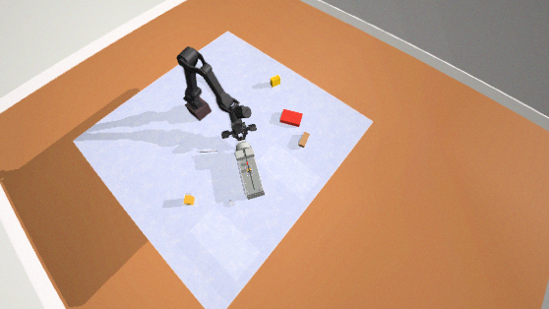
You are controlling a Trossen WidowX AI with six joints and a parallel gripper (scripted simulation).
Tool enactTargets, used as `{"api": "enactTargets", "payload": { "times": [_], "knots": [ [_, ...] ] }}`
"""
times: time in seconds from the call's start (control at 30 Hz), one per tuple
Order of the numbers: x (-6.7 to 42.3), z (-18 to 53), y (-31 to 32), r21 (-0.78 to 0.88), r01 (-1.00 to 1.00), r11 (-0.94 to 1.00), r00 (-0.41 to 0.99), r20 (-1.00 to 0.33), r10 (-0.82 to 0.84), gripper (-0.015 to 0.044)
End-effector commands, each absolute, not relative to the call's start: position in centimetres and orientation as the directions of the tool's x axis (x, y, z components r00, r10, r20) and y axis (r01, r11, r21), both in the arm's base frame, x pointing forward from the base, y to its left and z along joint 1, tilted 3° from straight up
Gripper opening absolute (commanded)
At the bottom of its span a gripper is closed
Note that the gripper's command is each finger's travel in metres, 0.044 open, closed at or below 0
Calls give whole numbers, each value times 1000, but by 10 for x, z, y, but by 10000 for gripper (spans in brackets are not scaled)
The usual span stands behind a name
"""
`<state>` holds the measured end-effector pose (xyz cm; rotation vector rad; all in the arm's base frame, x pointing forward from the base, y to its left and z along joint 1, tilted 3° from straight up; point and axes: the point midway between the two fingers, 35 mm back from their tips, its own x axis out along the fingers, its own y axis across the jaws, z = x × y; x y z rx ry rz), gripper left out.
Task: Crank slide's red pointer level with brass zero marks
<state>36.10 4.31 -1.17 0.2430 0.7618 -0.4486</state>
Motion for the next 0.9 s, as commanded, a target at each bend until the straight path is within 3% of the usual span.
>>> {"api": "enactTargets", "payload": {
  "times": [0.0,0.63,0.87],
  "knots": [
    [362,-12,44,60,475,878,639,-710,-297,0],
    [361,-12,43,51,475,879,636,-710,-302,0],
    [361,-12,43,51,475,879,636,-710,-302,184]
  ]
}}
